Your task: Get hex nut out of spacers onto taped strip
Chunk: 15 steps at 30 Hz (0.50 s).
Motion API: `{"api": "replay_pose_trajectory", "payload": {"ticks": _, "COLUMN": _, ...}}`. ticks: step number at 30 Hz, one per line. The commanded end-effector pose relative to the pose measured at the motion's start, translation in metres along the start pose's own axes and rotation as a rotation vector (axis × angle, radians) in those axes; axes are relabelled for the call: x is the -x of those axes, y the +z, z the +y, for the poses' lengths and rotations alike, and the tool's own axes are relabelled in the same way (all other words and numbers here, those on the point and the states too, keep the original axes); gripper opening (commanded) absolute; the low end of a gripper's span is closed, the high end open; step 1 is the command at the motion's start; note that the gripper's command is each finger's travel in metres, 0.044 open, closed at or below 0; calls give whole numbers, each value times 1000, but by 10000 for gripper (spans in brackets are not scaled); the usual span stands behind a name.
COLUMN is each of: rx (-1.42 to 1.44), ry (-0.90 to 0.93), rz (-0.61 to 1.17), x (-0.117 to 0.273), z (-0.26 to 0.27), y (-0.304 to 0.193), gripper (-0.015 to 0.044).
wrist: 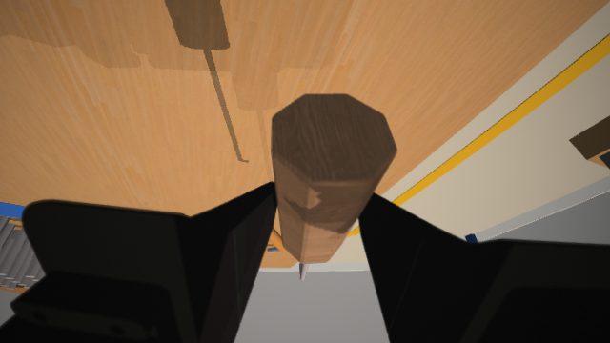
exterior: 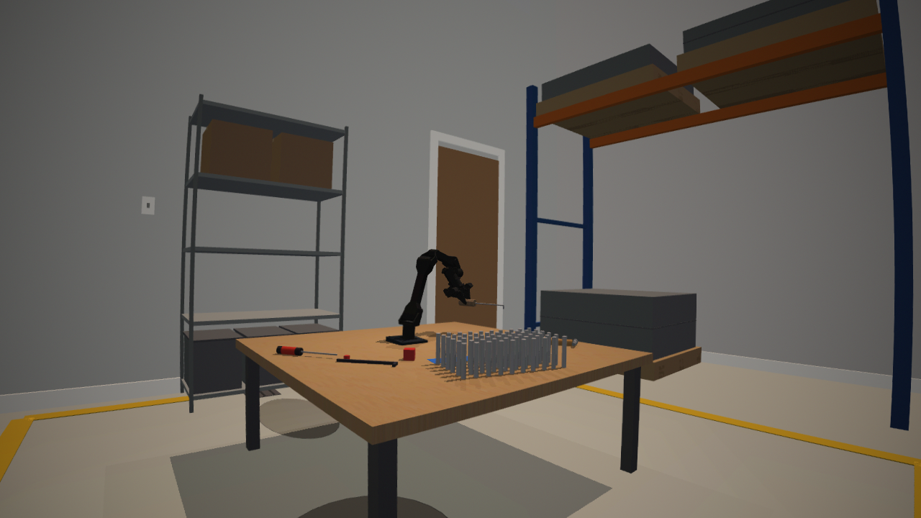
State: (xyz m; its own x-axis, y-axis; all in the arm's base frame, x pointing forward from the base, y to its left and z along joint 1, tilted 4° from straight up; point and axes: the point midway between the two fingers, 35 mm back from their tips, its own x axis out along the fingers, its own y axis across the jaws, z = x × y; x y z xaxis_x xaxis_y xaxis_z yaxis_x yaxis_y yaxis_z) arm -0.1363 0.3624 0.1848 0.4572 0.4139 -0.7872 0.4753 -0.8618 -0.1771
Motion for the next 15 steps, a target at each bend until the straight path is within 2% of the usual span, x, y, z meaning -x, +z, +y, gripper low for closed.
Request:
{"api": "replay_pose_trajectory", "payload": {"ticks": 1, "rx": 3, "ry": 2, "rz": 7, "x": -4, "z": 0, "y": 1, "gripper": 0}}
{"api": "replay_pose_trajectory", "payload": {"ticks": 15, "rx": 3, "ry": 2, "rz": 7, "x": -13, "z": 0, "y": 8, "gripper": 0}}
